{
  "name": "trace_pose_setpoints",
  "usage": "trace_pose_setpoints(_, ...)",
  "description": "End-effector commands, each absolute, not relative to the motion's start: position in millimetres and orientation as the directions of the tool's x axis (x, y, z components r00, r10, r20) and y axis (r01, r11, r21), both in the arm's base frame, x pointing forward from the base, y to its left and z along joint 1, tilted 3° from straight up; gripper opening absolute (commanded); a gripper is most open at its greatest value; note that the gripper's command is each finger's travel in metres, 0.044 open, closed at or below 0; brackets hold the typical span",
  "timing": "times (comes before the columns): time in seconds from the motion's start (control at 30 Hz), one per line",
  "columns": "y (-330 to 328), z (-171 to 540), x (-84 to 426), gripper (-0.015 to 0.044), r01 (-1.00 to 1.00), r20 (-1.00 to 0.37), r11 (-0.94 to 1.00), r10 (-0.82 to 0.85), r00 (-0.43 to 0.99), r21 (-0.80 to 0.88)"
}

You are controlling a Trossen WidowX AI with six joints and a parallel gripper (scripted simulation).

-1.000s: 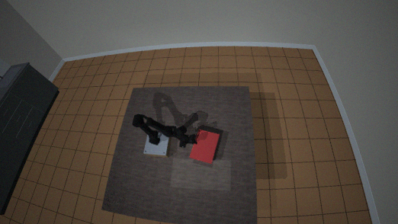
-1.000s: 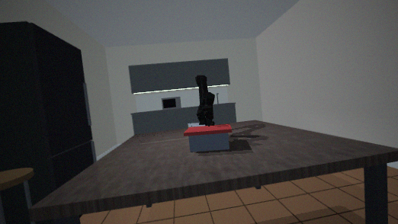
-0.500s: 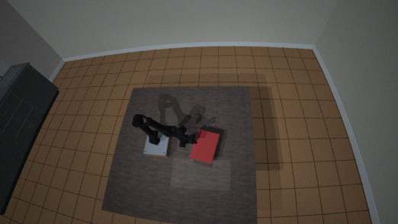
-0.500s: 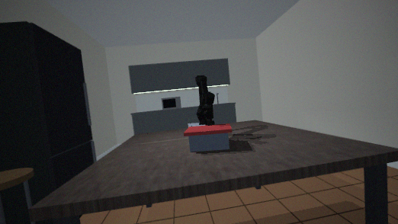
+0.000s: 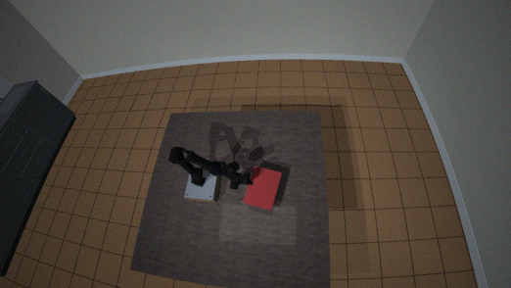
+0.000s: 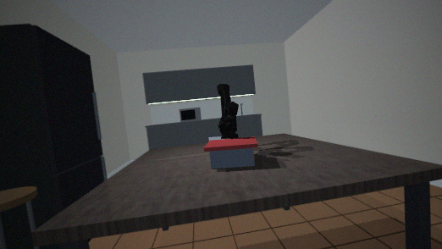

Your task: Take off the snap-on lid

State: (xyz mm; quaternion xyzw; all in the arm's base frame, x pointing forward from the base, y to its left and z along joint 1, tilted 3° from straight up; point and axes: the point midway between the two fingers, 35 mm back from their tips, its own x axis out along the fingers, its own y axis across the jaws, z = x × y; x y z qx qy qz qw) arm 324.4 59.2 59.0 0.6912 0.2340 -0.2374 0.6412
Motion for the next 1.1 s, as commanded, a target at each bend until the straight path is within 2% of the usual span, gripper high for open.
trace_pose_setpoints(0.0,59.0,62.3,324.2,0.0000,0.623,-0.623,-0.069,0.019,0.782,0.779)
trace_pose_setpoints(1.07,58.9,65.9,324.7,0.0000,0.625,-0.625,-0.069,0.019,0.780,0.778)
